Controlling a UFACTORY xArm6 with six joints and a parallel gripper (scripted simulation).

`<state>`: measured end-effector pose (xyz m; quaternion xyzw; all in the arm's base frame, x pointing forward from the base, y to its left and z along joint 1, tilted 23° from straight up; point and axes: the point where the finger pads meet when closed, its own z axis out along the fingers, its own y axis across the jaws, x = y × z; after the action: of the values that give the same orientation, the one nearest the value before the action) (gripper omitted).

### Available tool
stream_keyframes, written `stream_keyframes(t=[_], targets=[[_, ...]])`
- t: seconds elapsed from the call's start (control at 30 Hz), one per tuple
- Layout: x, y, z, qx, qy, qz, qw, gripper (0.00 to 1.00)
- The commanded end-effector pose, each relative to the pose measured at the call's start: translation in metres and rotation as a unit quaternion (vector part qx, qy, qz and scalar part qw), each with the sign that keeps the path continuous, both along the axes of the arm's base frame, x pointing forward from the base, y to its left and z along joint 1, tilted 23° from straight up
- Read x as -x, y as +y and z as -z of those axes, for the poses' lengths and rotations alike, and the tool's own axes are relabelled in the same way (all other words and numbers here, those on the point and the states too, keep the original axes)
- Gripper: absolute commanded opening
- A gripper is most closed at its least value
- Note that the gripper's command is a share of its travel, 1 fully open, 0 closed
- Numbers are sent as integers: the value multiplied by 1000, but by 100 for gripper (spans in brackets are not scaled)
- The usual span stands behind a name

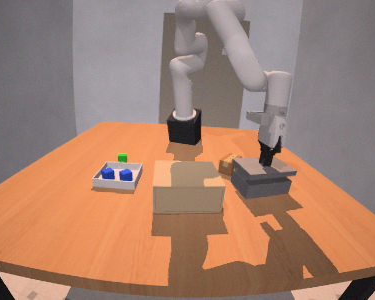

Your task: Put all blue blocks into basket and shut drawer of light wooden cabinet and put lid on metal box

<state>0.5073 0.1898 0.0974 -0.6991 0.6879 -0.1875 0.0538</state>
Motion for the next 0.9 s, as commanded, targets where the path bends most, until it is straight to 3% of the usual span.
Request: stream_keyframes(t=[0.0,0.87], targets=[[-1,1,-1,-1,-2,0,1000,0],[-7,-2,13,-1,-2,0,1000,0]])
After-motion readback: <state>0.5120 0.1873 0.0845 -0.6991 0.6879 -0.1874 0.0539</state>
